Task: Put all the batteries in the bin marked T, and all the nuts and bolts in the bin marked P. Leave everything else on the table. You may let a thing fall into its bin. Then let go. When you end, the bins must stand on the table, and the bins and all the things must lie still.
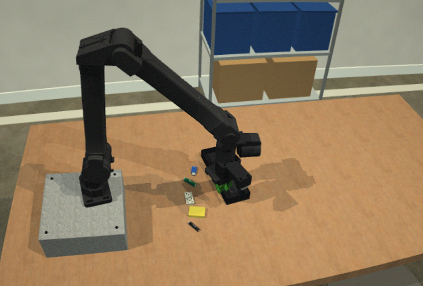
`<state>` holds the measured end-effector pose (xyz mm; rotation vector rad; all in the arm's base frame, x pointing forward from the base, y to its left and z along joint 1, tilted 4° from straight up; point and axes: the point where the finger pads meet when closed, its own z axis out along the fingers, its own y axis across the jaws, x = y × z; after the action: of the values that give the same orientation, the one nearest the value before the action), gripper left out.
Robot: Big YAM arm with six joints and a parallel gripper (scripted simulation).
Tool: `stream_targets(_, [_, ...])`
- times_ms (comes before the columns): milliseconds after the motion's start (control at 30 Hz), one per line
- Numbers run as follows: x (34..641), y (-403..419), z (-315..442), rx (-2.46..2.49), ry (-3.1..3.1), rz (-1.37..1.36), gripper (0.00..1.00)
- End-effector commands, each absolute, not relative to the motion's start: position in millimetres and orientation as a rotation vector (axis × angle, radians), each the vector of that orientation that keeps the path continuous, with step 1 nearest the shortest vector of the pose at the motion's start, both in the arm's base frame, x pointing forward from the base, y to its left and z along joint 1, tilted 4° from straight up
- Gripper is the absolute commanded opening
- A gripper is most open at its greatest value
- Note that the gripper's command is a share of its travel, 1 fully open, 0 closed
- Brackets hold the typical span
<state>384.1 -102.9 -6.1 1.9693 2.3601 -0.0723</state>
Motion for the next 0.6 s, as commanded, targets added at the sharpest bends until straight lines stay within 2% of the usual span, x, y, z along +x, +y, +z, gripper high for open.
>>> stream_targets(0, [378.6,-111.7,1.5,1.804,2.459,-0.054,0.23])
stream_targets(167, [341.4,-131.6,4.4,1.643,2.557,-0.056,0.23])
stream_targets(467, [270.3,-167.9,10.0,1.645,2.561,-0.068,0.23])
stream_targets(567, [268.3,-168.7,9.8,1.644,2.558,-0.068,0.23])
